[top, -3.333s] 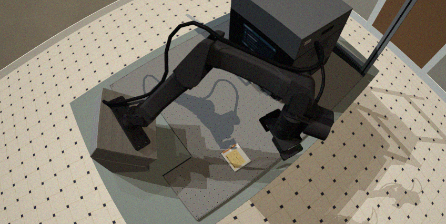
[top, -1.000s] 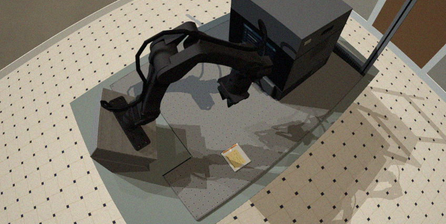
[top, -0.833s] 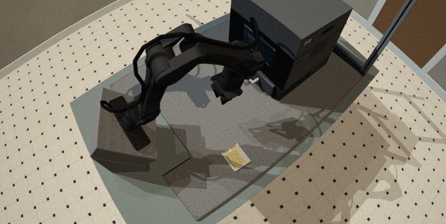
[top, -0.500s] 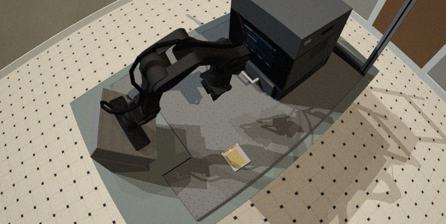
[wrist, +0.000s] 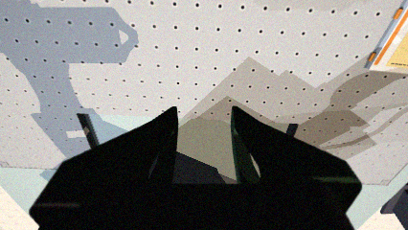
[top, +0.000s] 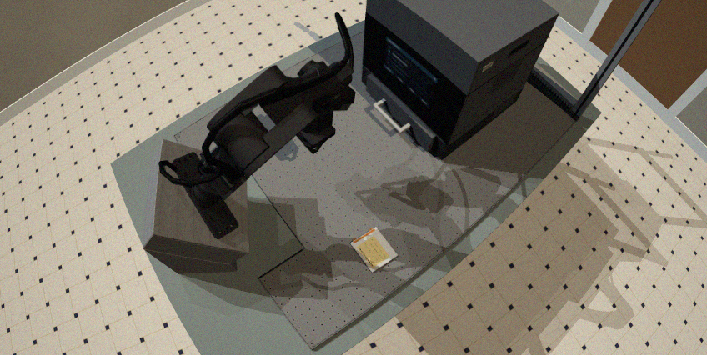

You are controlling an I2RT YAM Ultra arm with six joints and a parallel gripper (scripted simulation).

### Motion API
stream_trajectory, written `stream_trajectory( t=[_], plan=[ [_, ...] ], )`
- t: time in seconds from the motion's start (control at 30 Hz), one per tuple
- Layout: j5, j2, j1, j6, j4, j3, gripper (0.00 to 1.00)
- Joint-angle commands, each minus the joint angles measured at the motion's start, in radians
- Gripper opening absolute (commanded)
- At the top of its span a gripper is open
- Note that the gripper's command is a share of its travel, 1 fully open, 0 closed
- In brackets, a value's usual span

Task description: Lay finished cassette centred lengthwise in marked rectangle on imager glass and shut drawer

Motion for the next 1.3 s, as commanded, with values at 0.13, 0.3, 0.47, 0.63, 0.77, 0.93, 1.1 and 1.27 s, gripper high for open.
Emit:
stream_trajectory(
  t=[0.13, 0.3, 0.47, 0.63, 0.77, 0.93, 1.1, 1.27],
  plan=[
    [0.084, 0.002, 0.114, 0.13, 0.047, -0.013, 0.35],
    [0.088, -0.016, 0.115, 0.132, 0.047, -0.012, 0.35],
    [0.09, -0.014, 0.115, 0.133, 0.048, -0.012, 0.35],
    [0.09, -0.014, 0.116, 0.131, 0.048, -0.012, 0.35],
    [0.089, -0.014, 0.116, 0.13, 0.048, -0.012, 0.35],
    [0.089, -0.014, 0.116, 0.13, 0.048, -0.012, 0.35],
    [0.089, -0.014, 0.116, 0.13, 0.048, -0.012, 0.35],
    [0.089, -0.014, 0.116, 0.13, 0.048, -0.012, 0.35]
  ],
)
